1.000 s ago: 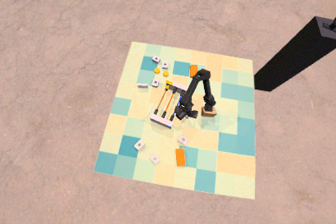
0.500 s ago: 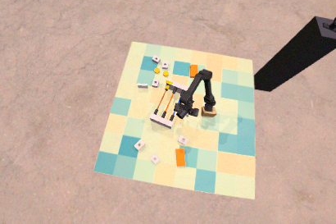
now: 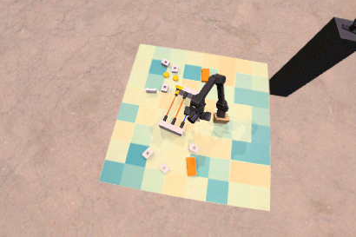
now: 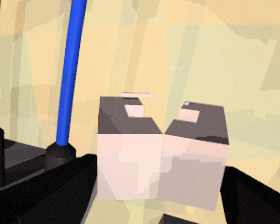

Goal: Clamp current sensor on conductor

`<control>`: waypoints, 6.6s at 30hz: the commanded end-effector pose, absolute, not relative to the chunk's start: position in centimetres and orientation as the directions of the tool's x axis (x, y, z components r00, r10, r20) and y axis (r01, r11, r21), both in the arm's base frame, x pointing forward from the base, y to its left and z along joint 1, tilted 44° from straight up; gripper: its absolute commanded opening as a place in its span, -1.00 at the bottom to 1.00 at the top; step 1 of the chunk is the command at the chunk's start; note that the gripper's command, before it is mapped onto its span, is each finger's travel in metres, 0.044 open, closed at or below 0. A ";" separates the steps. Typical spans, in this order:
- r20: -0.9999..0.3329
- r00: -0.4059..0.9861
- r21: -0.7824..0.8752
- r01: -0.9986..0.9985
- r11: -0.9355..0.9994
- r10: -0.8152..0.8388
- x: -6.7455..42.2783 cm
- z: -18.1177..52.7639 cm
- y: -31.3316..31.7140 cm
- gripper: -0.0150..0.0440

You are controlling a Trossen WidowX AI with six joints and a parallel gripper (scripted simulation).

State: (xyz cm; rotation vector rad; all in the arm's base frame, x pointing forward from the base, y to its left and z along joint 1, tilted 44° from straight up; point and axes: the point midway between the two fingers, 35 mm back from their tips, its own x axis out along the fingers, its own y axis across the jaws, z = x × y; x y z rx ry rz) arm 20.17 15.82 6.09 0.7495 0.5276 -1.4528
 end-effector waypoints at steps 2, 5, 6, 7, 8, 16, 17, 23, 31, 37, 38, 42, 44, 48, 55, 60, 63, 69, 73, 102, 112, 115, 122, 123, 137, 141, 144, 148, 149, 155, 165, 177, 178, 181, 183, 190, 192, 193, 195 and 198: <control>-0.736 0.123 0.182 0.983 -0.021 -0.666 23.5 6.6 16.2 -0.49; -0.735 0.157 0.216 0.976 -0.008 -0.660 25.8 6.9 16.2 -0.49; -0.733 0.168 0.227 0.974 -0.004 -0.659 26.6 7.0 16.1 -0.49; -0.731 0.179 0.239 0.971 0.000 -0.659 27.4 7.1 16.0 -0.49; -0.728 0.191 0.250 0.968 0.004 -0.658 28.2 7.2 15.9 -0.49; -0.688 0.272 0.343 0.939 0.028 -0.673 34.4 8.6 14.4 -0.49; -0.681 0.281 0.355 0.934 0.031 -0.676 35.1 8.8 14.1 -0.49; -0.643 0.316 0.404 0.914 0.041 -0.698 38.4 9.9 12.6 -0.49; -0.643 0.316 0.404 0.914 0.041 -0.697 38.6 9.4 12.1 -0.49; -0.643 0.316 0.404 0.914 0.041 -0.697 39.0 8.8 11.4 -0.49; -0.643 0.316 0.405 0.914 0.041 -0.697 39.0 8.7 11.3 -0.49; -0.643 0.316 0.405 0.914 0.041 -0.697 39.3 8.3 10.9 -0.49; -0.643 0.317 0.405 0.913 0.041 -0.697 39.4 8.0 10.6 -0.49; -0.643 0.317 0.405 0.913 0.041 -0.697 39.6 7.6 10.2 -0.49; -0.642 0.317 0.406 0.913 0.042 -0.698 39.9 6.9 9.3 -0.49; -0.641 0.317 0.406 0.913 0.042 -0.699 40.1 6.4 8.7 -0.49; -0.646 0.317 0.409 0.912 0.035 -0.695 40.1 6.7 9.1 -0.49; -0.646 0.317 0.409 0.912 0.035 -0.695 40.1 6.7 9.1 -0.49; -0.646 0.317 0.409 0.912 0.035 -0.695 40.1 6.7 9.1 -0.49; -0.646 0.317 0.409 0.912 0.035 -0.695 40.1 6.7 9.1 -0.49; -0.659 0.286 0.386 0.922 0.014 -0.695 40.4 6.7 9.1 -0.49; -0.670 0.260 0.366 0.931 -0.005 -0.695 40.7 6.7 9.1 -0.49; -0.693 0.195 0.318 0.947 -0.052 -0.694 41.2 6.8 8.9 -0.49; -0.696 0.185 0.311 0.949 -0.059 -0.694 41.2 6.8 8.9 -0.49; -0.707 0.125 0.262 0.961 -0.094 -0.696 41.3 6.7 8.6 -0.05; -0.707 0.125 0.262 0.961 -0.094 -0.696 41.3 6.7 8.6 0.31; -0.707 0.125 0.262 0.961 -0.094 -0.696 41.3 6.7 8.6 0.58; -0.707 0.125 0.262 0.961 -0.094 -0.696 41.3 6.7 8.6 0.93; -0.707 0.125 0.262 0.961 -0.094 -0.696 41.3 6.7 8.6 1.00; -0.707 0.125 0.262 0.961 -0.094 -0.696 41.3 6.7 8.6 1.00; -0.712 0.117 0.263 0.959 -0.108 -0.693 41.8 4.4 6.6 1.00; -0.712 0.118 0.263 0.959 -0.108 -0.693 42.0 3.2 5.4 1.00; -0.711 0.118 0.263 0.959 -0.108 -0.693 42.1 3.1 5.3 1.00; -0.711 0.118 0.263 0.959 -0.108 -0.693 42.1 2.8 5.0 1.00; -0.711 0.118 0.263 0.959 -0.108 -0.693 42.1 2.6 4.8 1.00; -0.715 0.120 0.269 0.956 -0.112 -0.689 42.3 2.6 4.8 0.95; -0.715 0.120 0.269 0.956 -0.112 -0.689 42.3 2.6 4.8 0.91; -0.715 0.120 0.269 0.956 -0.112 -0.689 42.3 2.6 4.8 0.89; -0.715 0.120 0.269 0.956 -0.112 -0.689 42.3 2.6 4.8 0.84; -0.715 0.120 0.269 0.956 -0.112 -0.689 42.3 2.6 4.8 0.77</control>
